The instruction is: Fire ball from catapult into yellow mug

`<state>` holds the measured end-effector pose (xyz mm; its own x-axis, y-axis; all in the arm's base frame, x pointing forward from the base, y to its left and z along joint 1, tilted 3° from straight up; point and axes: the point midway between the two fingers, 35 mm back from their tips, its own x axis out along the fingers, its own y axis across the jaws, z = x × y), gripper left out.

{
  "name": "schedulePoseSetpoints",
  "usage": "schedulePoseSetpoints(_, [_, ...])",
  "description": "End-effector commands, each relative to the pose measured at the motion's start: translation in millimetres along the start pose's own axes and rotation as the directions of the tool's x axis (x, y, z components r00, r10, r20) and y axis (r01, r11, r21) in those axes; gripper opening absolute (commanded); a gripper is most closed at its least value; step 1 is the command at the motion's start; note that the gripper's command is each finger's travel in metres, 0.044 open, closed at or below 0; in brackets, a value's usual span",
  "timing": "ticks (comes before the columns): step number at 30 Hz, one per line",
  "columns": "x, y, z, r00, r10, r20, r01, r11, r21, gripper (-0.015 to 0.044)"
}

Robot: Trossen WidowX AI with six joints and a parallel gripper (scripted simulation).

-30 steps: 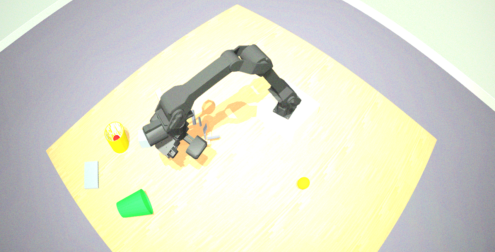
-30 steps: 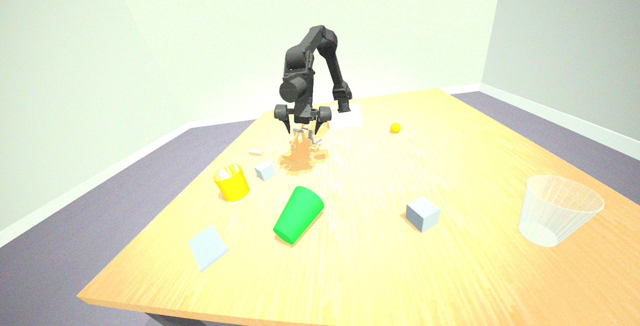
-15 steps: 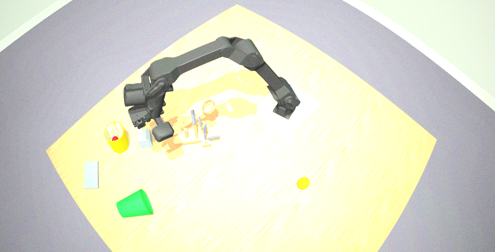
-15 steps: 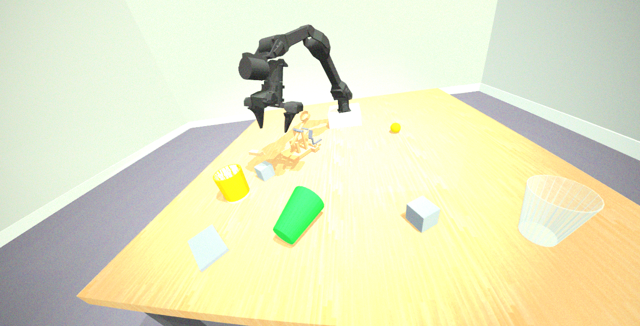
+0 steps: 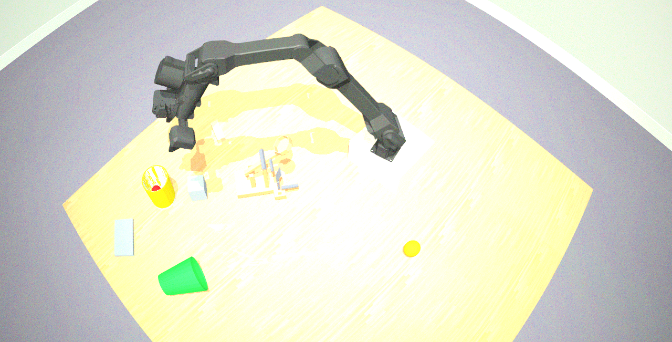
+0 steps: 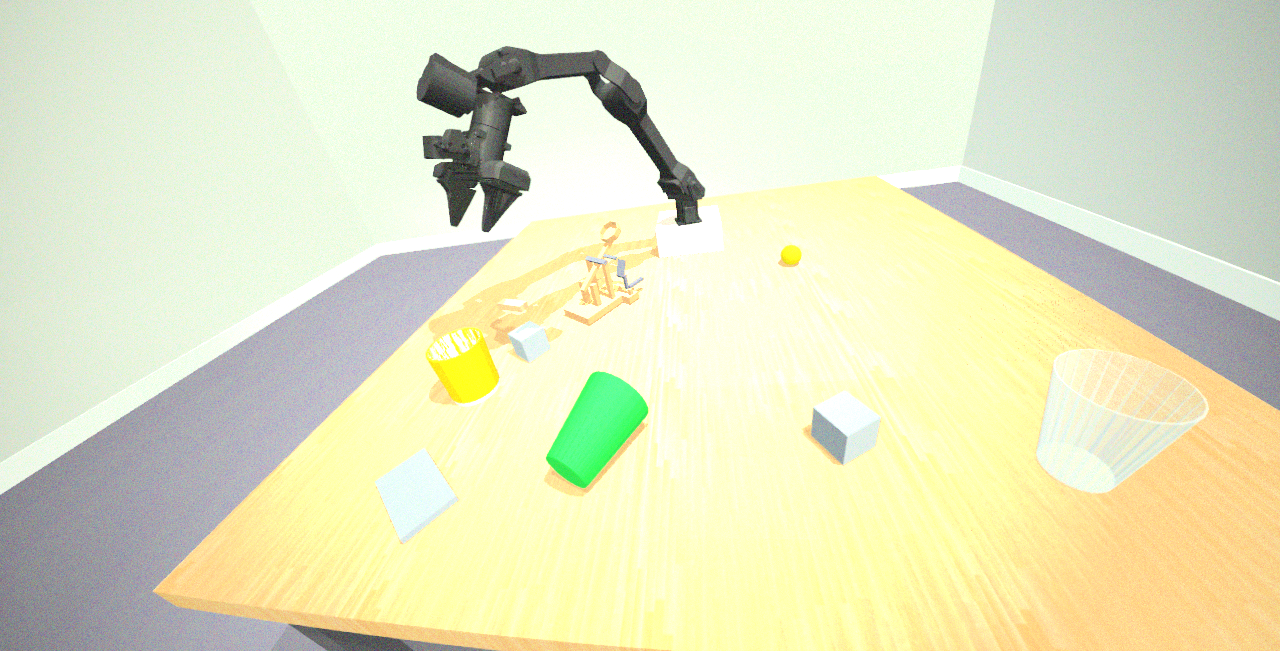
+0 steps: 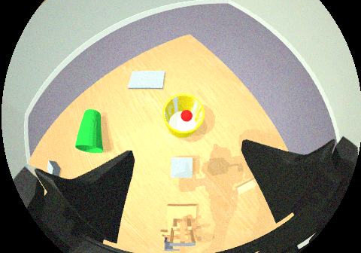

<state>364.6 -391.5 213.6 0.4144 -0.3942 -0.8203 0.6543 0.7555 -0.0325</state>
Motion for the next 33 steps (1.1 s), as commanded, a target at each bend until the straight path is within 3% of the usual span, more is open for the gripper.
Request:
schedulePoseSetpoints(1, [-2.7, -5.3, 9.2, 0.999, 0.01, 0.034, -0.011, 0.999, 0.031, 0.044])
schedulePoseSetpoints(33, [-2.7, -9.1, 8.2, 0.999, 0.003, 0.031, -0.004, 0.999, 0.032, 0.044])
